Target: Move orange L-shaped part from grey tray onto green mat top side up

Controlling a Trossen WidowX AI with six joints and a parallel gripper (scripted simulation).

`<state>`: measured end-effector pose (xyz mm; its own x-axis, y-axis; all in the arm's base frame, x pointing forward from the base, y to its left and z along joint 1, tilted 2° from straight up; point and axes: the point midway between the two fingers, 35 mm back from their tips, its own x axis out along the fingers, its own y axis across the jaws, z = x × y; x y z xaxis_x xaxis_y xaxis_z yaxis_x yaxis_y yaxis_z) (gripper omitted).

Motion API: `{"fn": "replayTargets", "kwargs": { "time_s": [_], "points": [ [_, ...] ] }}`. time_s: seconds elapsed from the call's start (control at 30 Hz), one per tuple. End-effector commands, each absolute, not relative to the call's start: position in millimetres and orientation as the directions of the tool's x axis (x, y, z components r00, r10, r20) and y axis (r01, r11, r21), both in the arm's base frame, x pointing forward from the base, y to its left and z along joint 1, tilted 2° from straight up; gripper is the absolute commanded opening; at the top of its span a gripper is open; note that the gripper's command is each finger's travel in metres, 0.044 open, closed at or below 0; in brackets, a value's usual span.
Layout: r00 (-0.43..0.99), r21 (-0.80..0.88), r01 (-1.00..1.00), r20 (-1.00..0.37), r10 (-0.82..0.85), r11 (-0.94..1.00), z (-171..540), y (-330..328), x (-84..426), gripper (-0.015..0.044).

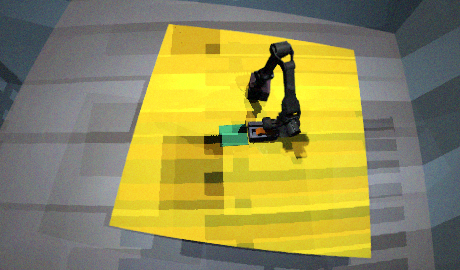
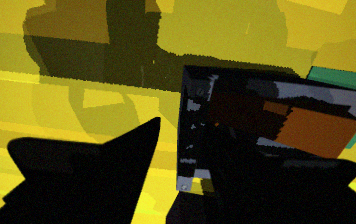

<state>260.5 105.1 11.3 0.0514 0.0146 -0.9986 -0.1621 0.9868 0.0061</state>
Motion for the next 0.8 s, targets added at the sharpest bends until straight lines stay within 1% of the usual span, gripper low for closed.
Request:
{"fn": "replayTargets", "kwargs": {
  "time_s": [0.0, 0.1, 0.17, 0.77],
  "points": [
    [0.07, 0.01, -0.16, -0.997, 0.021, 0.987, 45, 103, 265, 0.018],
    [0.07, 0.009, -0.16, -0.997, 0.021, 0.987, 87, 96, 261, 0.018],
    [0.07, 0.009, -0.16, -0.997, 0.021, 0.987, 98, 94, 258, 0.018],
    [0.09, 0.013, -0.155, -0.996, 0.027, 0.988, 101, 95, 262, 0.018]
  ]
}}
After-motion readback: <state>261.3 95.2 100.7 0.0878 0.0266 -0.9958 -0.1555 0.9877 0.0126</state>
